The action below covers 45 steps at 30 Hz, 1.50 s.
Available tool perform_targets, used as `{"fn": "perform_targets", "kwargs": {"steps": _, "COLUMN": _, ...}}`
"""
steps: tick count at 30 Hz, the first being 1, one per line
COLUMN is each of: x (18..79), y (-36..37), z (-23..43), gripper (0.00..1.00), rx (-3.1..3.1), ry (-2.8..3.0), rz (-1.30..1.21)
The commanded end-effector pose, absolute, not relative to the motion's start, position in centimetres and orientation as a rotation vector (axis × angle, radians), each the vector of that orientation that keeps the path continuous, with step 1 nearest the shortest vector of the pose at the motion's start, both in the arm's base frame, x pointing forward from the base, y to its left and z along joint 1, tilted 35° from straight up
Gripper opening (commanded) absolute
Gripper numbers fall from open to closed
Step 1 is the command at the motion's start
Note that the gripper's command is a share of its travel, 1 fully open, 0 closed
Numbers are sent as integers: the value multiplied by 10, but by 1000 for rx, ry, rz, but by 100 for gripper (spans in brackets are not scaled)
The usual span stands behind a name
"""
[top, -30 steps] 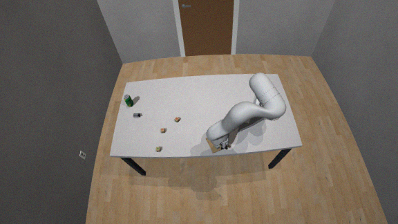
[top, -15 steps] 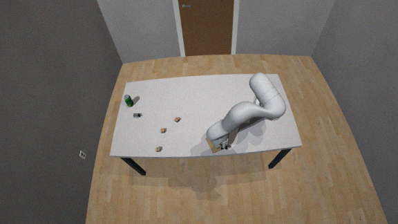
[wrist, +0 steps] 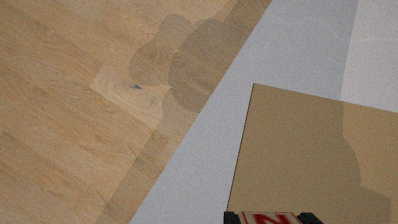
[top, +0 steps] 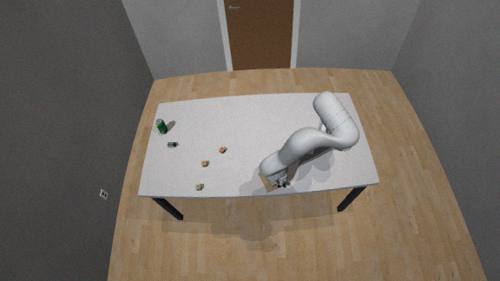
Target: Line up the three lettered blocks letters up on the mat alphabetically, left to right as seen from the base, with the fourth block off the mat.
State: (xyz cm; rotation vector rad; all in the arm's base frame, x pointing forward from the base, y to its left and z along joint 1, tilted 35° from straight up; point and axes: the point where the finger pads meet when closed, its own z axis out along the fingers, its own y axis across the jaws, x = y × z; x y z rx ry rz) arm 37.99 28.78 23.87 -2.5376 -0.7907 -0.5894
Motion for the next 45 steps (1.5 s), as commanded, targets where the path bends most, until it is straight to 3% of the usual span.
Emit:
{"fn": "perform_targets", "kwargs": {"steps": 1, "x": 380, "y": 288, "z": 239, "gripper": 36, "rx": -2537, "ry": -791, "rz": -591}}
{"fn": "perform_targets", "kwargs": {"steps": 10, "x": 380, "y": 288, "z": 239, "gripper": 48, "rx": -2537, "ry": -791, "rz": -591}}
{"fn": "perform_targets", "kwargs": {"steps": 26, "x": 379, "y": 285, "z": 243, "gripper": 48, "rx": -2537, "ry": -791, "rz": -591}}
{"fn": "perform_targets", "kwargs": {"steps": 45, "x": 359, "y": 248, "z": 306, "gripper": 48, "rx": -2537, "ry": -791, "rz": -591}}
